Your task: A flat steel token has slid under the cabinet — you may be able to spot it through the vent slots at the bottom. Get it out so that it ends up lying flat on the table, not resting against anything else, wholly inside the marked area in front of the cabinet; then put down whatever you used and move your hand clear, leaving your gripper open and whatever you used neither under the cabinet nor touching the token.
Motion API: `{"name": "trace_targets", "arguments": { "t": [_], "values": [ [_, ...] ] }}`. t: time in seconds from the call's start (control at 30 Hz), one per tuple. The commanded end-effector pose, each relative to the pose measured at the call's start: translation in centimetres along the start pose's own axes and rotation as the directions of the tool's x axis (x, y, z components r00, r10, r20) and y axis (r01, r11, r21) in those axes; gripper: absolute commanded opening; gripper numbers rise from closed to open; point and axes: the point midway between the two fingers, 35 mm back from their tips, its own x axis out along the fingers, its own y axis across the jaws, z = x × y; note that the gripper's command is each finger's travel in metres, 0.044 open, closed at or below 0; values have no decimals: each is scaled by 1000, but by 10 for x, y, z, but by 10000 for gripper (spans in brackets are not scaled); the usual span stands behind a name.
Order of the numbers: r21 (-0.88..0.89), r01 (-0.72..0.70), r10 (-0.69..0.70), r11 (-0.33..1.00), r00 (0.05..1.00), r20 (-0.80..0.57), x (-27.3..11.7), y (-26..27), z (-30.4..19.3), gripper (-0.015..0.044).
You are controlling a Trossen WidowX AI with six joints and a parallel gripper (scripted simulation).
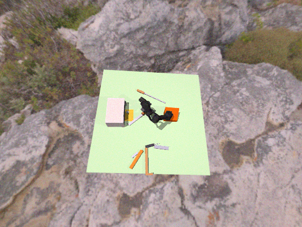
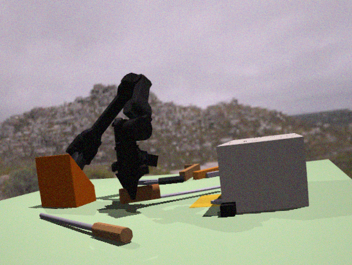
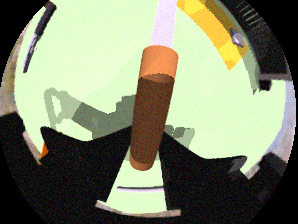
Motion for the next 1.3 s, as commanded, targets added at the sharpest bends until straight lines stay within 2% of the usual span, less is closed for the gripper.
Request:
{"name": "trace_targets", "arguments": {
  "t": [0.0, 1.27],
  "values": [
    [-6, 12, -12, 1000, 1000, 12, -4, -8, -1, 0],
    [-6, 15, -14, 1000, 1000, 12, -5, -39, -26, 0]
  ]
}}
